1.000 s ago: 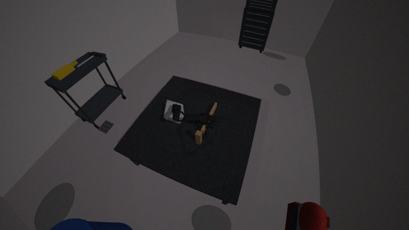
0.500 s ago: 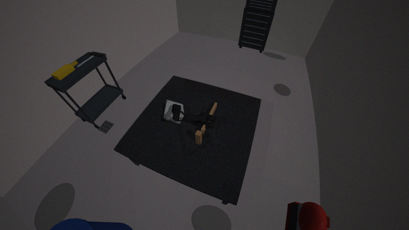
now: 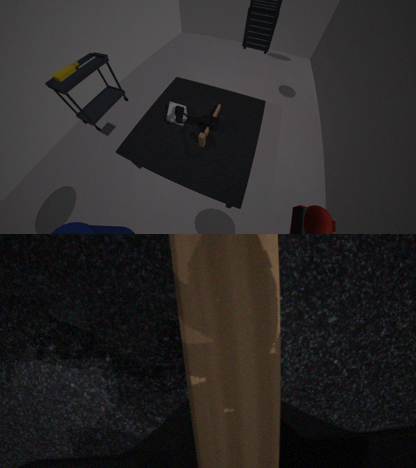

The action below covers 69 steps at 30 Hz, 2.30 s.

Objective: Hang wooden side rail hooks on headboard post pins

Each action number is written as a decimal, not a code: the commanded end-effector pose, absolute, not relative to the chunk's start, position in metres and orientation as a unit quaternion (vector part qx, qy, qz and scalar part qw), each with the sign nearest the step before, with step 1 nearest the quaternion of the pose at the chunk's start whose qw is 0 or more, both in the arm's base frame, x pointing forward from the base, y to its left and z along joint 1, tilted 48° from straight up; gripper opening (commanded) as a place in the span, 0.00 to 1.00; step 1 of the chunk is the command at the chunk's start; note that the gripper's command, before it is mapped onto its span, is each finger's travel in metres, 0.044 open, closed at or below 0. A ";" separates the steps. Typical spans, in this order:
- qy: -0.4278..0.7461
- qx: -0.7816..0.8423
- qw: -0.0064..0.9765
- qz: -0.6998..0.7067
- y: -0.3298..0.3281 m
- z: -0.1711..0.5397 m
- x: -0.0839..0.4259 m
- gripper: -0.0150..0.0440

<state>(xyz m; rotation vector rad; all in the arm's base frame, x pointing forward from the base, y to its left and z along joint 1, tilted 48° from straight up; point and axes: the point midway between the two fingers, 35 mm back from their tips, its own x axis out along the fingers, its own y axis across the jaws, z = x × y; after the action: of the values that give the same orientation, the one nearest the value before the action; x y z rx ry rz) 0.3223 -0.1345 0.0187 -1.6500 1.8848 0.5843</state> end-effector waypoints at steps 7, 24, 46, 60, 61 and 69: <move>0.701 -0.618 0.281 0.218 -0.136 0.020 0.325 0.25; 0.701 -0.618 0.281 0.218 -0.136 0.022 0.323 0.25; 0.701 -0.618 0.281 0.218 -0.138 0.024 0.322 0.25; 0.701 -0.618 0.281 0.218 -0.139 0.025 0.324 0.25; 0.701 -0.618 0.281 0.218 -0.139 0.026 0.324 0.25; 0.701 -0.618 0.281 0.218 -0.140 0.026 0.324 0.25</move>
<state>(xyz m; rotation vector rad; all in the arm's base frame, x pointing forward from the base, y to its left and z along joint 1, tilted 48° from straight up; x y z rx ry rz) 0.3220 -0.1393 0.0235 -1.6486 1.8828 0.5862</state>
